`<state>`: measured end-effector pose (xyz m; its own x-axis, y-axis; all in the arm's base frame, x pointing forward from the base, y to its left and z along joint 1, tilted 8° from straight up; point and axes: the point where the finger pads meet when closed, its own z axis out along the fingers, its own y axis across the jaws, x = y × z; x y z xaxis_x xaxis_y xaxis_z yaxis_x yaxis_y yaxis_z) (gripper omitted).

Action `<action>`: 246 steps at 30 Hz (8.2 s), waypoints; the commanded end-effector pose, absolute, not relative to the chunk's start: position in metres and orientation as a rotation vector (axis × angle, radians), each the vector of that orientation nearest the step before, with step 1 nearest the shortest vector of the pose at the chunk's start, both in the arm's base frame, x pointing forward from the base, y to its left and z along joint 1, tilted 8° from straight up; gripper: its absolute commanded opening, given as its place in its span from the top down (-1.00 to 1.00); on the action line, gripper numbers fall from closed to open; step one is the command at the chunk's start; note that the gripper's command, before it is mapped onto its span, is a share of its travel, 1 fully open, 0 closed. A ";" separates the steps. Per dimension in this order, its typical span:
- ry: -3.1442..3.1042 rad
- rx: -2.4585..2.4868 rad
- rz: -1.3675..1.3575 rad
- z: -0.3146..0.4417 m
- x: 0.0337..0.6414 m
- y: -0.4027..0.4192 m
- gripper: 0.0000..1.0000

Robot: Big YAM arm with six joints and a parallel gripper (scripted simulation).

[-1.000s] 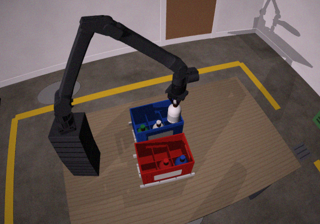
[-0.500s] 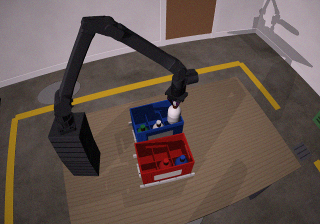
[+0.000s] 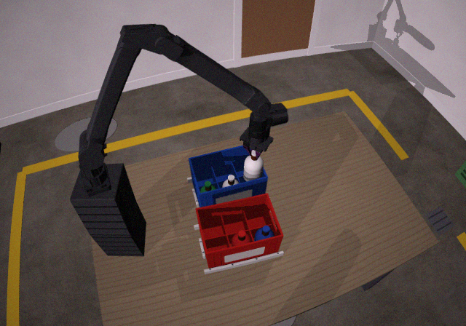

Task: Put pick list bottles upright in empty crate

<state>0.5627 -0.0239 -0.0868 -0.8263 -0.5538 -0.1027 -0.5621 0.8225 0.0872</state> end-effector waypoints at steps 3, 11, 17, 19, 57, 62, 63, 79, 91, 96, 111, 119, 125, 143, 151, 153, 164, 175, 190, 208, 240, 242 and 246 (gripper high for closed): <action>2.860 -0.875 0.125 -0.062 0.588 -0.022 1.00; 2.869 -0.879 0.131 -0.071 0.583 -0.021 1.00; 2.872 -0.882 0.134 -0.084 0.587 -0.019 1.00; 2.873 -0.880 0.134 -0.085 0.585 -0.019 1.00; 2.844 -0.872 0.116 -0.104 0.602 -0.016 1.00; 2.864 -0.880 0.130 -0.120 0.598 -0.015 1.00; 2.867 -0.879 0.132 -0.124 0.597 -0.015 1.00; 2.865 -0.881 0.131 -0.134 0.602 -0.013 1.00; 2.849 -0.876 0.121 -0.137 0.611 -0.011 1.00; 2.855 -0.872 0.123 -0.136 0.610 -0.014 1.00; 2.865 -0.874 0.129 -0.140 0.610 -0.013 1.00; 2.863 -0.874 0.128 -0.142 0.610 -0.013 1.00; 2.862 -0.874 0.127 -0.144 0.610 -0.013 1.00; 2.853 -0.875 0.123 -0.151 0.613 -0.011 1.00; 2.865 -0.879 0.130 -0.162 0.609 -0.009 1.00; 2.850 -0.875 0.121 -0.153 0.614 -0.010 1.00; 2.848 -0.875 0.120 -0.154 0.615 -0.010 1.00; 2.852 -0.875 0.122 -0.164 0.614 -0.009 1.00; 2.849 -0.875 0.121 -0.168 0.616 -0.008 1.00; 2.855 -0.874 0.124 -0.175 0.613 -0.008 1.00; 2.852 -0.876 0.123 -0.176 0.612 -0.007 1.00; 2.851 -0.876 0.123 -0.176 0.612 -0.007 1.00; 2.851 -0.876 0.122 -0.175 0.612 -0.007 1.00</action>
